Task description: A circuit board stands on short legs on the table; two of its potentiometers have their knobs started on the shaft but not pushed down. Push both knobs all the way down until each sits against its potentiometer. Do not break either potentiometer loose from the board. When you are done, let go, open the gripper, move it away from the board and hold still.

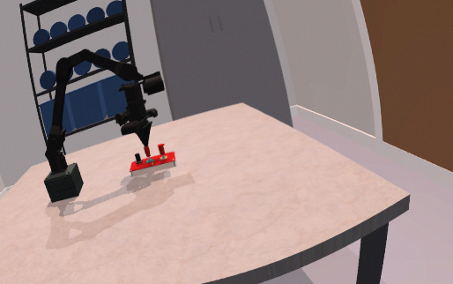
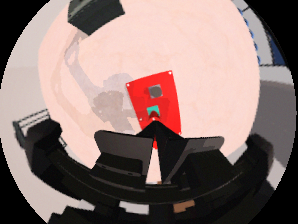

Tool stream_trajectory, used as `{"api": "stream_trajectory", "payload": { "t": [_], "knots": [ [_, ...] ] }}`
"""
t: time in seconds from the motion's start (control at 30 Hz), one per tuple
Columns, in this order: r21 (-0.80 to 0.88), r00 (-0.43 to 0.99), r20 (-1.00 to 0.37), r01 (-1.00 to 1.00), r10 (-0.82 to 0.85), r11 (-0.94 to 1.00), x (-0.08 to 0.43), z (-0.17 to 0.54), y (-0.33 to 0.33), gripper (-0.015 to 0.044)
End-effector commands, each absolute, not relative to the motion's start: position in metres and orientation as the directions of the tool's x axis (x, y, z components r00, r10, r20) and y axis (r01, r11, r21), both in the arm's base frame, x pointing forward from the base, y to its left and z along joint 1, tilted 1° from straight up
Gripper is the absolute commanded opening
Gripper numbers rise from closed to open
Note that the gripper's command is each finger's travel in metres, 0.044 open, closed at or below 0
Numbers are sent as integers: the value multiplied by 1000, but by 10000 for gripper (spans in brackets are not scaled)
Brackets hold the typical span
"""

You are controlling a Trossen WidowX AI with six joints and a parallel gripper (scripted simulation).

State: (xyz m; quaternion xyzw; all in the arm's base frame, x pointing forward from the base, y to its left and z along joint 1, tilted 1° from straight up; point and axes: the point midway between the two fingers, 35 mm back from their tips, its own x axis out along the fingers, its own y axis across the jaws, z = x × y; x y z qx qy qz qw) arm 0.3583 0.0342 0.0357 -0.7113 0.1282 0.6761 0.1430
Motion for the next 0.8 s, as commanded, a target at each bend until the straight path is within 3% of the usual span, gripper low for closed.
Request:
{"api": "stream_trajectory", "payload": {
  "t": [0.0, 0.77],
  "knots": [
    [-21, 42, -999, -373, 6, -928, 358, 29, 34, 0],
    [-21, 42, -999, -373, 6, -928, 358, 26, 34, 0]
  ]
}}
